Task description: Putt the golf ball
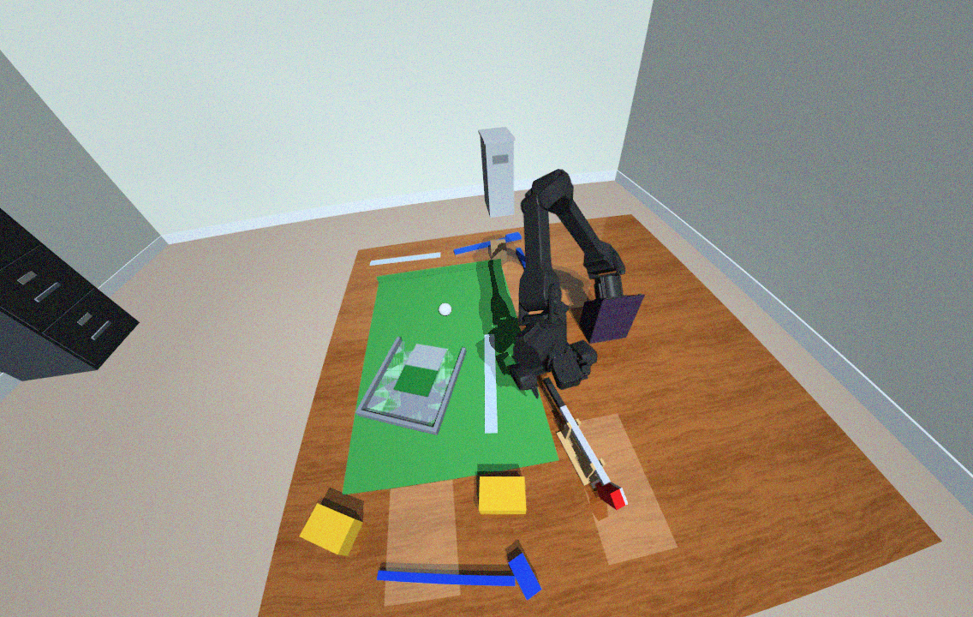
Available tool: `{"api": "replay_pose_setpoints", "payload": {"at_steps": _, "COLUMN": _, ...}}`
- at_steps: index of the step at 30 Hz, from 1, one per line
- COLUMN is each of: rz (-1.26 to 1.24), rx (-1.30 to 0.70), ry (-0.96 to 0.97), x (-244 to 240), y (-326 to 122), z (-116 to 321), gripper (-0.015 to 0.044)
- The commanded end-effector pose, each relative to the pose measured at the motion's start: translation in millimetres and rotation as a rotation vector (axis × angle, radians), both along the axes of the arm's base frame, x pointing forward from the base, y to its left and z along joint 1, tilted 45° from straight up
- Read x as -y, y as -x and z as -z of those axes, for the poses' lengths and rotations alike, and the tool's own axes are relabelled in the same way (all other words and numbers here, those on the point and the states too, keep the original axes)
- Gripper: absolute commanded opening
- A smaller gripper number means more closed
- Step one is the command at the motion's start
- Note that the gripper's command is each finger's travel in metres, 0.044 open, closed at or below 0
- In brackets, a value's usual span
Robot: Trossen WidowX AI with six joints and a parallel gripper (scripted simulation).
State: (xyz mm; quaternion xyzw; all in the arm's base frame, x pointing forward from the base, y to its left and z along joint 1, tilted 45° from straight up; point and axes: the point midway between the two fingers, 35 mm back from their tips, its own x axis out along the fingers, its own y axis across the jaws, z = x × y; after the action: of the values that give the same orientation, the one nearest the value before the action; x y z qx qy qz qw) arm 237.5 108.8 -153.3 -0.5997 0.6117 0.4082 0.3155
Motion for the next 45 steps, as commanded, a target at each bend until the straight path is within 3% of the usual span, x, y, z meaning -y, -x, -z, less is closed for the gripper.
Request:
{"api": "replay_pose_setpoints", "payload": {"at_steps": 1, "rz": -0.004, "rx": 0.0, "ry": 0.004, "x": 11, "y": 1, "z": 10, "gripper": 0.044}}
{"api": "replay_pose_setpoints", "payload": {"at_steps": 26, "rz": -0.004, "rx": 0.0, "ry": 0.006, "x": 34, "y": 3, "z": 32, "gripper": 0.044}}
{"api": "replay_pose_setpoints", "payload": {"at_steps": 41, "rz": 0.001, "rx": 0.002, "ry": 0.002, "x": 31, "y": 1, "z": 31, "gripper": 0.0046}}
{"api": "replay_pose_setpoints", "payload": {"at_steps": 45, "rz": 0.001, "rx": 0.002, "ry": 0.002, "x": 31, "y": 1, "z": 31, "gripper": 0.002}}
